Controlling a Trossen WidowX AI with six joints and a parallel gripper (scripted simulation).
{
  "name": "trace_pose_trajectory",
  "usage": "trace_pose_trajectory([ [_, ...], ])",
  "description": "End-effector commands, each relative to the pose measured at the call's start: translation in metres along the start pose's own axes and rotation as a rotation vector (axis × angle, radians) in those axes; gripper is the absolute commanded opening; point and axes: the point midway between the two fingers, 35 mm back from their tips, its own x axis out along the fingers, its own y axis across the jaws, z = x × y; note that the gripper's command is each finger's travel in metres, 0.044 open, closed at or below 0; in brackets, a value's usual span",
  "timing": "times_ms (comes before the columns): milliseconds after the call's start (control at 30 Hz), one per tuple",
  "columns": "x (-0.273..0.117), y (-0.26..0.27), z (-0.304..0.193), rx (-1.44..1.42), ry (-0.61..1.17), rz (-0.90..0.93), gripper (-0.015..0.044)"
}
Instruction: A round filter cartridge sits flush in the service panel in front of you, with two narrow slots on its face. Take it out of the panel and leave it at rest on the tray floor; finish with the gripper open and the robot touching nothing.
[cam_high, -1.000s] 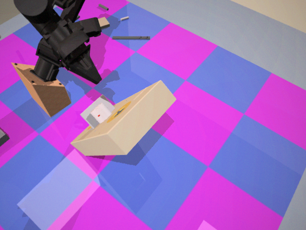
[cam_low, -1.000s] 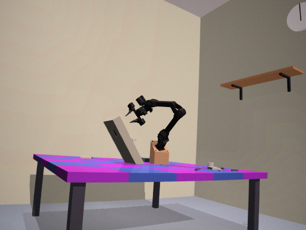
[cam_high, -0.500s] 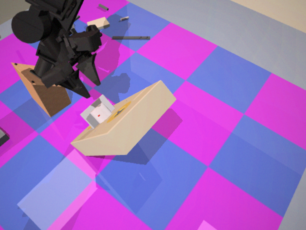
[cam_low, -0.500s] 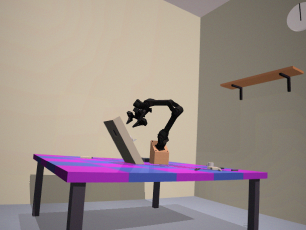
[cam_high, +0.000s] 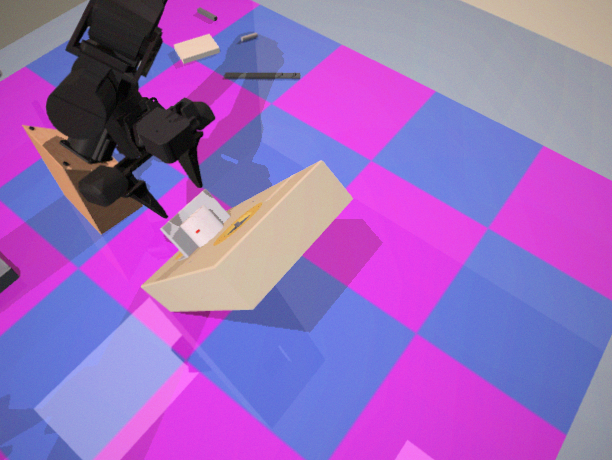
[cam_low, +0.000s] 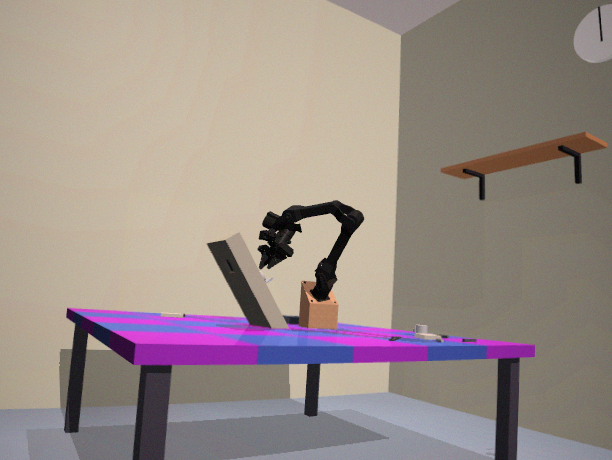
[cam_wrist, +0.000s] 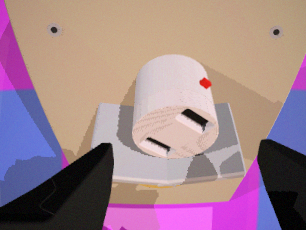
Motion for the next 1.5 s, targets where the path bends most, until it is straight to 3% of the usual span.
trace_pose_trajectory([
  [0, 0.007, -0.001, -0.002, 0.013, 0.008, -0.002, 0.0305],
  [800, 0.045, 0.001, -0.002, 0.012, 0.004, 0.003, 0.0305],
  [1400, 0.041, -0.001, -0.002, 0.009, 0.009, -0.001, 0.0185],
  [1467, 0.041, -0.001, -0.002, 0.009, 0.009, -0.001, 0.0132],
])
